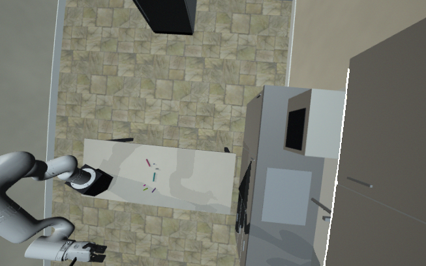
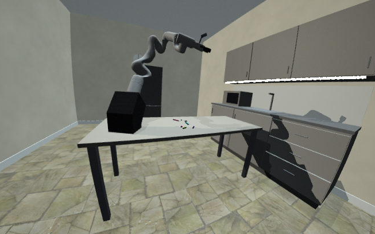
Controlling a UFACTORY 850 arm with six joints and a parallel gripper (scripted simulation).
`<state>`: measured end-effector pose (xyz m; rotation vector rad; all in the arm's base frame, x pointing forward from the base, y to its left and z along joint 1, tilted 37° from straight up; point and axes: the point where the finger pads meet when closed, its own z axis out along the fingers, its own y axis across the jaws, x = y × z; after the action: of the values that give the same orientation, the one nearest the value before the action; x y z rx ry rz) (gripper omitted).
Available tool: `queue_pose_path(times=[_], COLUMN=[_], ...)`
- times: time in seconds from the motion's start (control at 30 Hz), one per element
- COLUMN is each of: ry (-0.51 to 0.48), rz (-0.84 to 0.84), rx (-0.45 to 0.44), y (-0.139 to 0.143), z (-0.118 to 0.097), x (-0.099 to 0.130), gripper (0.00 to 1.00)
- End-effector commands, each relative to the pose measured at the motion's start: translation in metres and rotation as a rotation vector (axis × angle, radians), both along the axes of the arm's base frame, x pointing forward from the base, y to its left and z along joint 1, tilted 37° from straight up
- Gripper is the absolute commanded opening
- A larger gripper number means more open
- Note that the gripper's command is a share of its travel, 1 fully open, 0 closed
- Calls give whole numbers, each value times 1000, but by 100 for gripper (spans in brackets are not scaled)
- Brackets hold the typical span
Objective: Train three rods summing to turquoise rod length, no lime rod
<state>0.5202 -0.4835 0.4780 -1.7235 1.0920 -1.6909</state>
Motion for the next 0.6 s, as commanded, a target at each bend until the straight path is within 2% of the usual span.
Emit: queue_pose_path(times=[0.0,0.2,0.27,0.3,0.4,0.57], ry=[43,109,109,144,165,231], rz=[21,34,34,36,37,33], rx=[129,304,304,387,436,579], y=[5,20,20,28,34,52], z=[-41,-101,-101,-130,-147,-197], x=[14,28,28,34,37,43], gripper=[100,100,100,100,100,100])
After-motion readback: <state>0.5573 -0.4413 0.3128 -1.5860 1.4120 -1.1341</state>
